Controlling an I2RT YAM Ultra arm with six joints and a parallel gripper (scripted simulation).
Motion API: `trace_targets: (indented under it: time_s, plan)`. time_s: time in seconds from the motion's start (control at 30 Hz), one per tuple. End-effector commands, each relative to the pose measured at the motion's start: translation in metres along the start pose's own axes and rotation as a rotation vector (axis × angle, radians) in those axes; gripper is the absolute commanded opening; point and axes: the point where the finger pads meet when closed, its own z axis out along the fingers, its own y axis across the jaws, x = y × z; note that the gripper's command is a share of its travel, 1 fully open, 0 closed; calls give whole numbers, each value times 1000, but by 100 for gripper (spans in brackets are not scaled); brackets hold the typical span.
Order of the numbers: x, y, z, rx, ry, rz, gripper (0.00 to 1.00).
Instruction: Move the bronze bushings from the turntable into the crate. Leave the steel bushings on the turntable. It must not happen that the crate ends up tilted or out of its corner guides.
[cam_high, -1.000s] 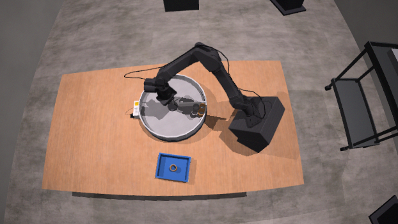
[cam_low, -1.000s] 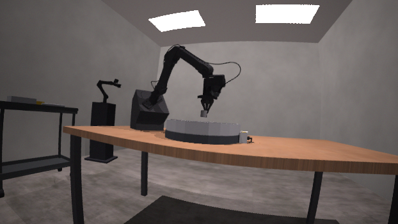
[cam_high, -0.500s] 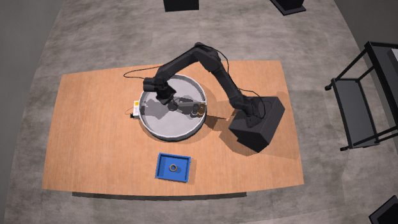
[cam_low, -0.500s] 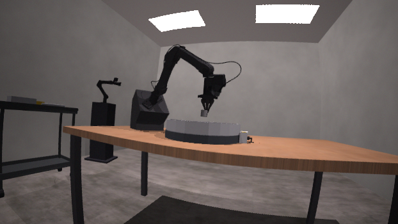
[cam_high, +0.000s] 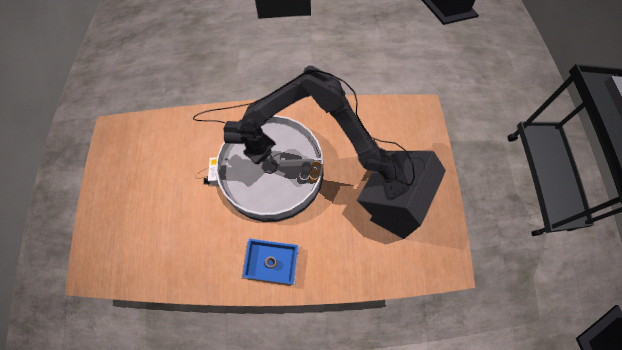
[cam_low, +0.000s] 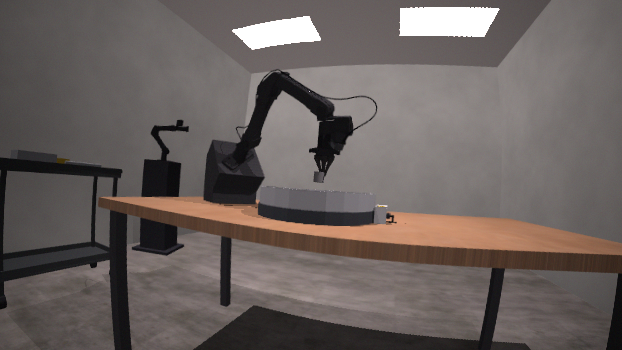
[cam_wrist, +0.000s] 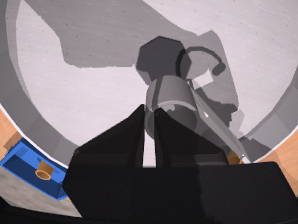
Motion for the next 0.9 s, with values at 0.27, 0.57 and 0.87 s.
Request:
trace_targets:
  time_s: [0.27, 0.57, 0.87]
  plan:
    - [-12, 3, -19, -34, -34, 9, 0]
    - [-13, 1, -14, -24, -25, 8, 0]
    - [-11, 3, -14, -24, -25, 4, 0]
